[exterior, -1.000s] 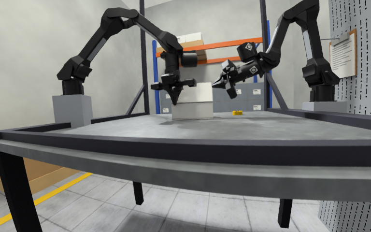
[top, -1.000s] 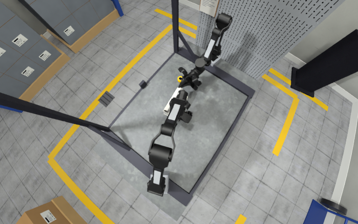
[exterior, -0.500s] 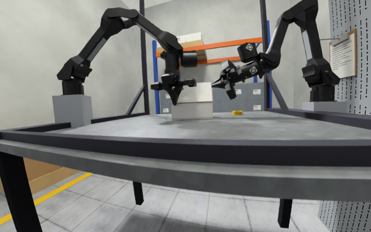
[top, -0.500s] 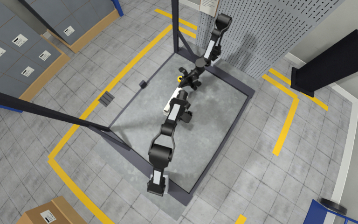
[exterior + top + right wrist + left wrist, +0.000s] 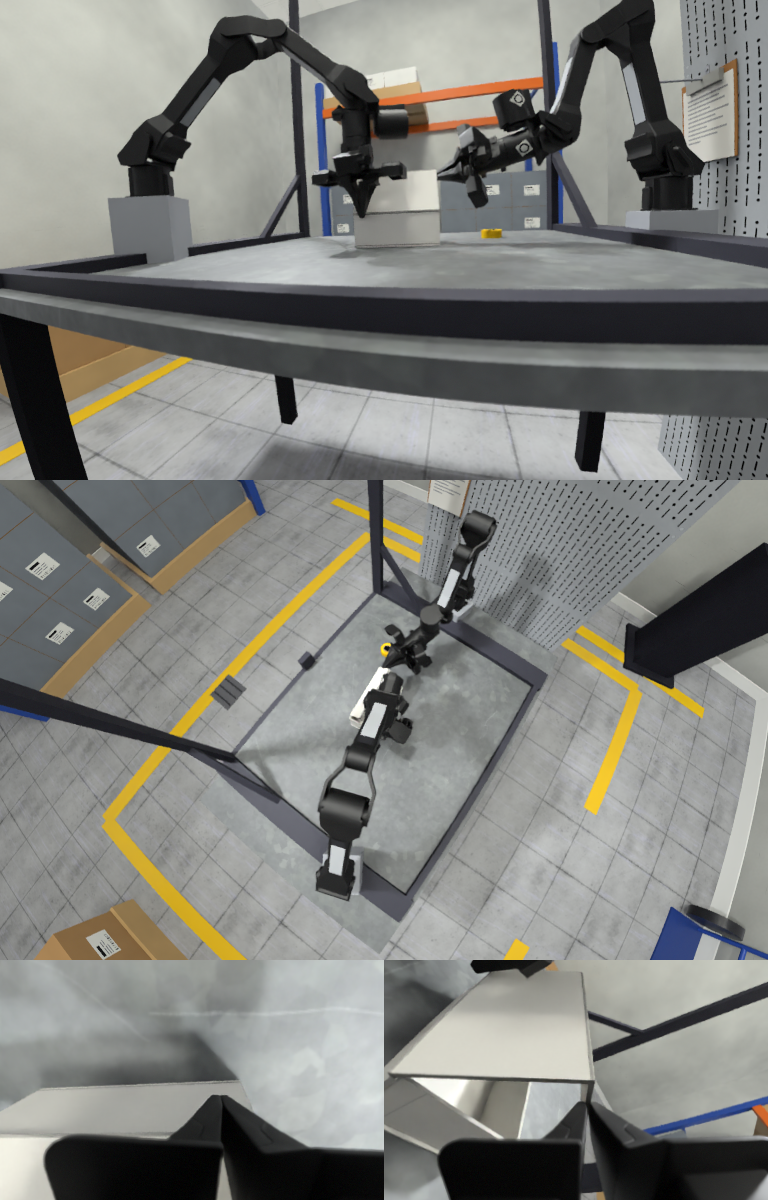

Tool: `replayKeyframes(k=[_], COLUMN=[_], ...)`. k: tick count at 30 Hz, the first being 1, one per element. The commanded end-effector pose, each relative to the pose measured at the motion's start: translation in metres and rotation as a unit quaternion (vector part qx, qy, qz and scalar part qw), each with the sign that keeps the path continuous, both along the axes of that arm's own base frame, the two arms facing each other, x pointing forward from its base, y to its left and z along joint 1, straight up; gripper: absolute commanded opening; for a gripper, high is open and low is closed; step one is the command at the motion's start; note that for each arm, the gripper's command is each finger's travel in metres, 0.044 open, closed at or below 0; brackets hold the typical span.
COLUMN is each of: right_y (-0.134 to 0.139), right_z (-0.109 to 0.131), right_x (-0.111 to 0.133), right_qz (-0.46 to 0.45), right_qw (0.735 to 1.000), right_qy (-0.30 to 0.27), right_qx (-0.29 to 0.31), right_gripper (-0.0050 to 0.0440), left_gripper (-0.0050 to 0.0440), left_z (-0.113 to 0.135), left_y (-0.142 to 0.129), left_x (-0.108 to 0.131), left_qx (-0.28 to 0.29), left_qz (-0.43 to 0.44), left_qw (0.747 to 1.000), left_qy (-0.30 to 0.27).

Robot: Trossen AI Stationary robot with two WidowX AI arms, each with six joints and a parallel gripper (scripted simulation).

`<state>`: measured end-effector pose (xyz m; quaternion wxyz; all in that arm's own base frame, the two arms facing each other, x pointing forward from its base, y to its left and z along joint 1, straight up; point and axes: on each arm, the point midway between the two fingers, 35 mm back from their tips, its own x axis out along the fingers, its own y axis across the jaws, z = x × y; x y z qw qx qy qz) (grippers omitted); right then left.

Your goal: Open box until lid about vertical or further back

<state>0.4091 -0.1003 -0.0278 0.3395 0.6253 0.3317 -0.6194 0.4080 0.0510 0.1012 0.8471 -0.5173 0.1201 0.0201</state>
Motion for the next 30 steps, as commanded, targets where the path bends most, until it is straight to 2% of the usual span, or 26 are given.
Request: replayKeyframes(k=[1,30], right_y=[0.001,0.001], right_z=[0.0047,0.0047], right_x=[0.0023,0.0023], right_qz=[0.001,0.001], right_qw=[1.0,1.0], right_qy=[-0.007,-0.007], right_qx=[0.0,0.0], right_gripper=[-0.005,-0.005], left_gripper=[0.001,0.001], left_z=[-0.0017,0.0001], left_y=[0.0012,0.0015], left_x=[-0.001,-0.0002], left_qx=[-0.018,-0.11], left_qz=[0.002,0.008], left_qw=[1.0,0.994], left_qy=[-0.003,-0.024])
